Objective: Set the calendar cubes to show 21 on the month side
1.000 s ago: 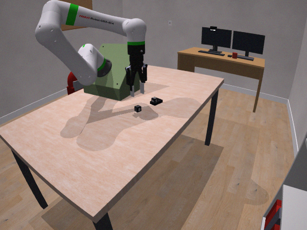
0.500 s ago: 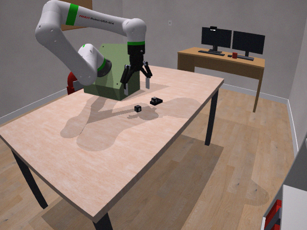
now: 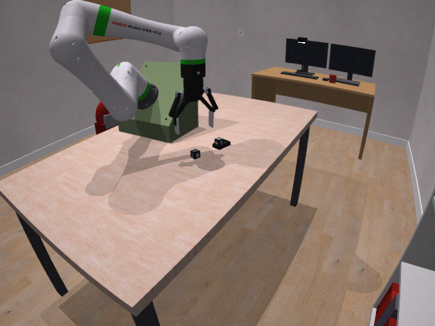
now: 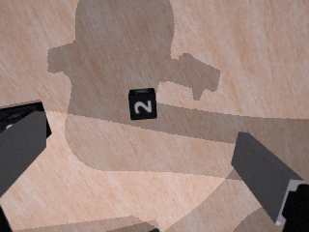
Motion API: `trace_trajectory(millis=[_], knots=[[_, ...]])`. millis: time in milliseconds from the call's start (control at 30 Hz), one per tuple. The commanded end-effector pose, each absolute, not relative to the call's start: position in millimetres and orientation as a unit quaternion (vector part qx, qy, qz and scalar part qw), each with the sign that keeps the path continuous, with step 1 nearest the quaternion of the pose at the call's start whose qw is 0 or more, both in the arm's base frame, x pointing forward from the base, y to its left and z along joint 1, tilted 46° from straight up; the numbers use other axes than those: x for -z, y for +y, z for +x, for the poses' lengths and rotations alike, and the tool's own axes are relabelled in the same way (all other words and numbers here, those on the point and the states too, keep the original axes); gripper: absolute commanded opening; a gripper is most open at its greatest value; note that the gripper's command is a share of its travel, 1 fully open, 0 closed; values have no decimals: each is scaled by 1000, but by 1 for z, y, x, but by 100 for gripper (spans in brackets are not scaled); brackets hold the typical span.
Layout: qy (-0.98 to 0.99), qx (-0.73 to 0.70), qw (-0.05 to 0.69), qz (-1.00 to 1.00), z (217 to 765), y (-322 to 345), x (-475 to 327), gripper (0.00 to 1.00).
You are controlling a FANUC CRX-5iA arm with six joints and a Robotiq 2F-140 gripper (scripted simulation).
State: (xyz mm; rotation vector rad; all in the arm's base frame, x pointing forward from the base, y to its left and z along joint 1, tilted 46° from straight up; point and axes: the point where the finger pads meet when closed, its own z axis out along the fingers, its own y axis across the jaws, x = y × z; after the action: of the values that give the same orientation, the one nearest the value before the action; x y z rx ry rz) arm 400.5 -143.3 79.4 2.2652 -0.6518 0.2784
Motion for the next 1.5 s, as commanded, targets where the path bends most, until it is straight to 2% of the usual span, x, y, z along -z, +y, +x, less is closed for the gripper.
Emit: trace_trajectory(millis=[0,833,1367,1400,1467], knots=[[-329,-143,365,859,400,-144,-79,100],[-644,-276,279,657,400,-148,-75,100],[-759,-325,219,519,400,-150,-74,100],[-759,-325,219,519,400,-150,-74,28],[-759,-325,219,519,400,-150,-74,28]])
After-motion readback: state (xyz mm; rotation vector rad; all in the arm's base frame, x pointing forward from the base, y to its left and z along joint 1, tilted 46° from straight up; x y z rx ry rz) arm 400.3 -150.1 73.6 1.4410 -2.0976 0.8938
